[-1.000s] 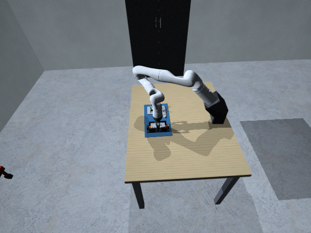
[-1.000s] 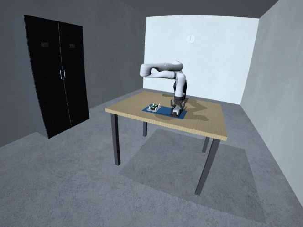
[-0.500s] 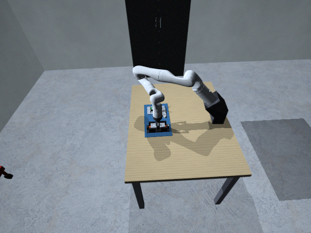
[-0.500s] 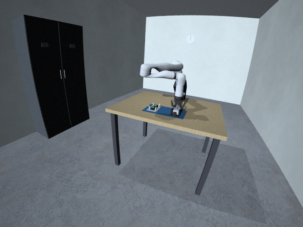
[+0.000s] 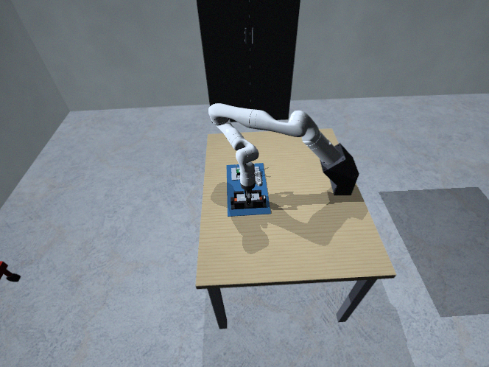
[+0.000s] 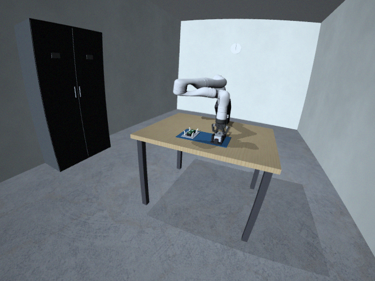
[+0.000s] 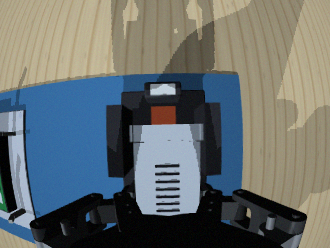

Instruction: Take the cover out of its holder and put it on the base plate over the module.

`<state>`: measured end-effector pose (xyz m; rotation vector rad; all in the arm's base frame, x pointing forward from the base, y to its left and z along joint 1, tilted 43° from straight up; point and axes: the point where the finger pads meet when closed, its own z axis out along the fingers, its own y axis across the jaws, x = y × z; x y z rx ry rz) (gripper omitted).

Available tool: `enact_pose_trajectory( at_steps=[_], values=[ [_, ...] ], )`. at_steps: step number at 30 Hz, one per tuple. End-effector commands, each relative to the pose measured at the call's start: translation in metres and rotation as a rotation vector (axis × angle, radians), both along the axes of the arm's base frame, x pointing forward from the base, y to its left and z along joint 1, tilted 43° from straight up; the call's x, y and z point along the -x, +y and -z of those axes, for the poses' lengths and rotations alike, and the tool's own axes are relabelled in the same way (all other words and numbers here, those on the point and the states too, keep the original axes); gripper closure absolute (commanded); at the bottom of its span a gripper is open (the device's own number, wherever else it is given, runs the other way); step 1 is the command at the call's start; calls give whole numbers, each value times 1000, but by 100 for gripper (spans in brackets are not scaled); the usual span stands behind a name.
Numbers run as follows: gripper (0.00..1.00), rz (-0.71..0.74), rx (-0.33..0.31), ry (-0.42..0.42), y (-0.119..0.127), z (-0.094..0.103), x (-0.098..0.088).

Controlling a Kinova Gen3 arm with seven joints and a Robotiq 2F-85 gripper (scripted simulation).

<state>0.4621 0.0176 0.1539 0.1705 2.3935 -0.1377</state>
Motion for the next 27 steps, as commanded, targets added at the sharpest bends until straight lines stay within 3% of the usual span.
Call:
enact_pose_trajectory(
  at_steps=[1,23,27],
  values=[
    [100,0,1,-1,0,0,0],
    [100,0,0,-1,0,0,0],
    [100,0,0,-1,2,-9,8]
  ],
)
